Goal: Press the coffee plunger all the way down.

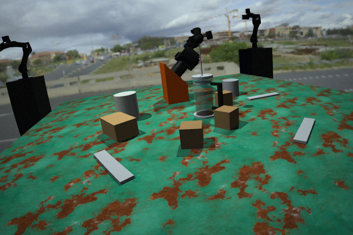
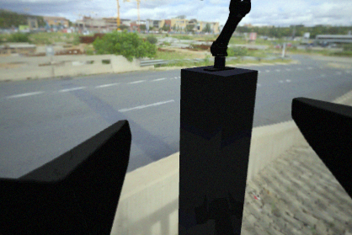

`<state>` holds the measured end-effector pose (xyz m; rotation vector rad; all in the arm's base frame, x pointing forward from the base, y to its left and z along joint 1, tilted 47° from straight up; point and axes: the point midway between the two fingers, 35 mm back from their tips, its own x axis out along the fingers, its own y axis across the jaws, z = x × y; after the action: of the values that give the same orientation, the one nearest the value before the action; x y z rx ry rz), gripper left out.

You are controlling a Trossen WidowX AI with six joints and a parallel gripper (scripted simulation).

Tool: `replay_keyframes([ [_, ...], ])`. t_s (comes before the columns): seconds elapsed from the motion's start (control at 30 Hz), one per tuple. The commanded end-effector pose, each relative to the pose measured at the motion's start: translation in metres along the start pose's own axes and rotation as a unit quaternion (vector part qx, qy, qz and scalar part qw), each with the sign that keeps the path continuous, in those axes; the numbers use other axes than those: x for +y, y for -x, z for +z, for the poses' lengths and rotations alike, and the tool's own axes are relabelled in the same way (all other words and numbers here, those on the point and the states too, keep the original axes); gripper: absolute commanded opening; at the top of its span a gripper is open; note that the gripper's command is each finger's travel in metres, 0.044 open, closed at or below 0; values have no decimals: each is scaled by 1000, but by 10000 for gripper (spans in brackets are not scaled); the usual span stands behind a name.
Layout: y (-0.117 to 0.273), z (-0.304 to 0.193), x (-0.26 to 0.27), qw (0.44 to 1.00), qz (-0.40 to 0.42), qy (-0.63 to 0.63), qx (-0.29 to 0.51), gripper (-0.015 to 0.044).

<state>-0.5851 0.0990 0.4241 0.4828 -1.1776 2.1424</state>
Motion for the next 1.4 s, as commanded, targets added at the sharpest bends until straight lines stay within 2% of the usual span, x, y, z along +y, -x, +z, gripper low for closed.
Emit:
replay_keyframes([
  [0.0, 0, 0, -1, 1000, -1, 0, 0, 426],
  [0.23, -6, 3, -65, 998, -53, 28, 3, 440],
  [0.47, -6, 11, -99, 996, -81, 38, -2, 440],
  [0.7, 3, 22, -191, 986, -158, 60, 17, 440],
  [1.07, 50, 52, -330, 956, -278, 86, 39, 440],
  [1.2, 55, 56, -340, 953, -288, 87, 34, 440],
  [1.37, 91, 68, -398, 932, -344, 97, 51, 440],
])
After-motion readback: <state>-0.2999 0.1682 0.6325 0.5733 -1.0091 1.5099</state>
